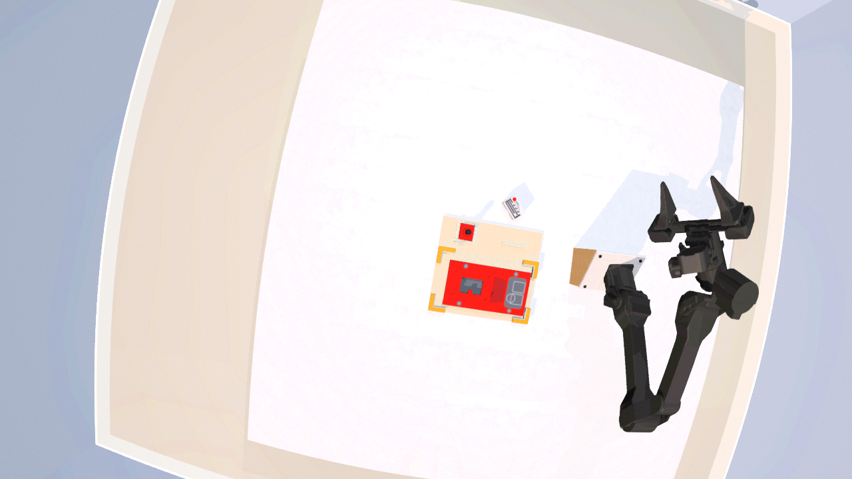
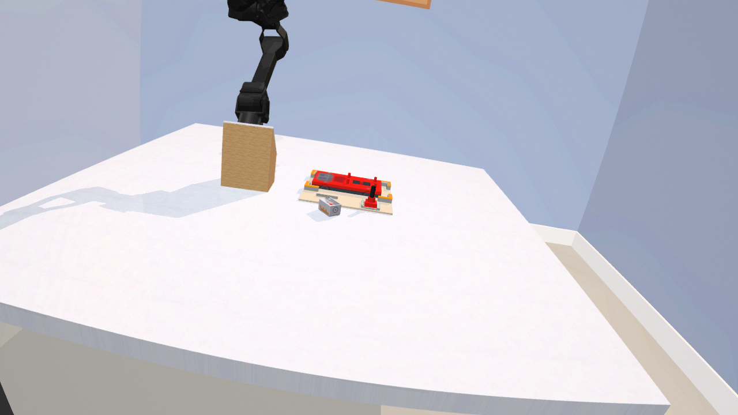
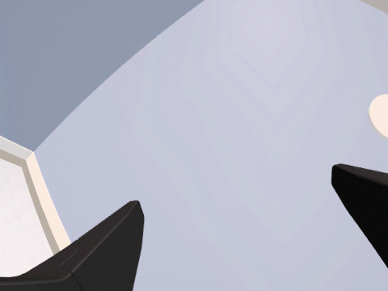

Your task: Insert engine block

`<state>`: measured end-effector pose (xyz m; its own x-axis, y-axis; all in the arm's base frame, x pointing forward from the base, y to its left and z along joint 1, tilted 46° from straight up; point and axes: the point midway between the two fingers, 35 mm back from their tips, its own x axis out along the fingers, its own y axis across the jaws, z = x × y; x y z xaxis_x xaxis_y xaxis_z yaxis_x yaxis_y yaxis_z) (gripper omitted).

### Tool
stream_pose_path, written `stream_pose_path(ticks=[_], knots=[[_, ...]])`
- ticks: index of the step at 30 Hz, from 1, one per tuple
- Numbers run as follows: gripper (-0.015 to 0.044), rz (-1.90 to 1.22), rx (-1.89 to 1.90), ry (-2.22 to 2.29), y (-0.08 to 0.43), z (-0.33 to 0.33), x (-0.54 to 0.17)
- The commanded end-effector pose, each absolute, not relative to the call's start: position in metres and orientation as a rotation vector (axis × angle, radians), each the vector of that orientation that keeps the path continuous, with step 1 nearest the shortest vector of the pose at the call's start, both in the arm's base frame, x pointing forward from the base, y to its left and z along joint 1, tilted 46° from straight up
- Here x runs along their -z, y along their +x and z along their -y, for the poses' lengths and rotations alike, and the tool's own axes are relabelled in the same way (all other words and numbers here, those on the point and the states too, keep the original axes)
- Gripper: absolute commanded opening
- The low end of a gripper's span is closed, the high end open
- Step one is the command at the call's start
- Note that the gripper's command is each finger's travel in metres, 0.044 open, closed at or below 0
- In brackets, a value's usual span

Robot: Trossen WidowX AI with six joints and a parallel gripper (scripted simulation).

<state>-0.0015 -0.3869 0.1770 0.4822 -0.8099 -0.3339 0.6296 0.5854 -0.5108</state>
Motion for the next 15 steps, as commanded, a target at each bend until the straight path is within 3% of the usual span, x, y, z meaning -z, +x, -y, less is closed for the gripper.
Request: stream_pose_path(ticks=[1,15], knots=[[0.044,-0.573,0.858,-0.245,0.016,0.39,-0.164],[0.044,-0.582,0.664,0.136,0.092,0.382,-0.103]])
